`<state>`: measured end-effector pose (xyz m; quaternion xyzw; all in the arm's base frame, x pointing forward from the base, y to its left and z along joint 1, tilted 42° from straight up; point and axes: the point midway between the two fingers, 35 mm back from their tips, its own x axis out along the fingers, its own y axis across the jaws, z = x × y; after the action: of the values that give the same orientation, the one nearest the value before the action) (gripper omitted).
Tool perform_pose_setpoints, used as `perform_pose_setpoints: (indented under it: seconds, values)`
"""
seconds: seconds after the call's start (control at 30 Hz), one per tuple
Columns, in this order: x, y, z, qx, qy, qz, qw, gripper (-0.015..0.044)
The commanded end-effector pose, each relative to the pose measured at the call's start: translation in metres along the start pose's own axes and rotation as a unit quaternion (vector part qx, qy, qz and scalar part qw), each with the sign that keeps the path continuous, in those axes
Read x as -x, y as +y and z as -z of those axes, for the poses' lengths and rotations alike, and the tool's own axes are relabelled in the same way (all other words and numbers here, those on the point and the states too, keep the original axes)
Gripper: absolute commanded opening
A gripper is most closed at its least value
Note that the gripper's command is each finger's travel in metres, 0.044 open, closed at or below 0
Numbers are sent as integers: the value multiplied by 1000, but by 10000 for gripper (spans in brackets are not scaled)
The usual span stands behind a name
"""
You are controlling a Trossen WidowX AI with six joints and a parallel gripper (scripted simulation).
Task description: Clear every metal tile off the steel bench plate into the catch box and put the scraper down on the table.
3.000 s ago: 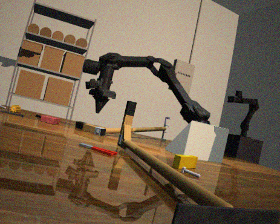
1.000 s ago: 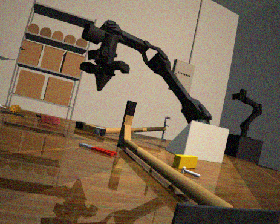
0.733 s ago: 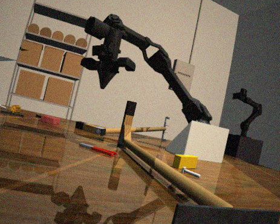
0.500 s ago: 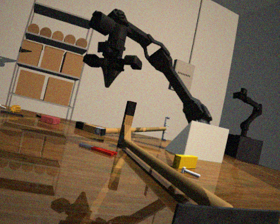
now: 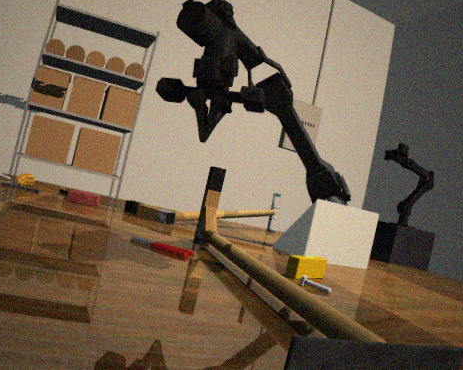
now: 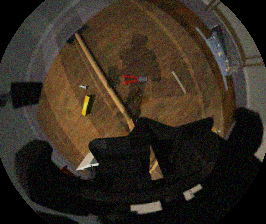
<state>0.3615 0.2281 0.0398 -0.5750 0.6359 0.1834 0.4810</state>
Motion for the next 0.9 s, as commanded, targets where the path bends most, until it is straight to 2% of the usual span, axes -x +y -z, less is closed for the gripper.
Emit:
perform_pose_setpoints:
  seconds: [0.0,0.87]
  values:
    - [-6,20,-14,30,8,-4,1000,0]
    - [-26,157,-79,191,44,15,980,0]
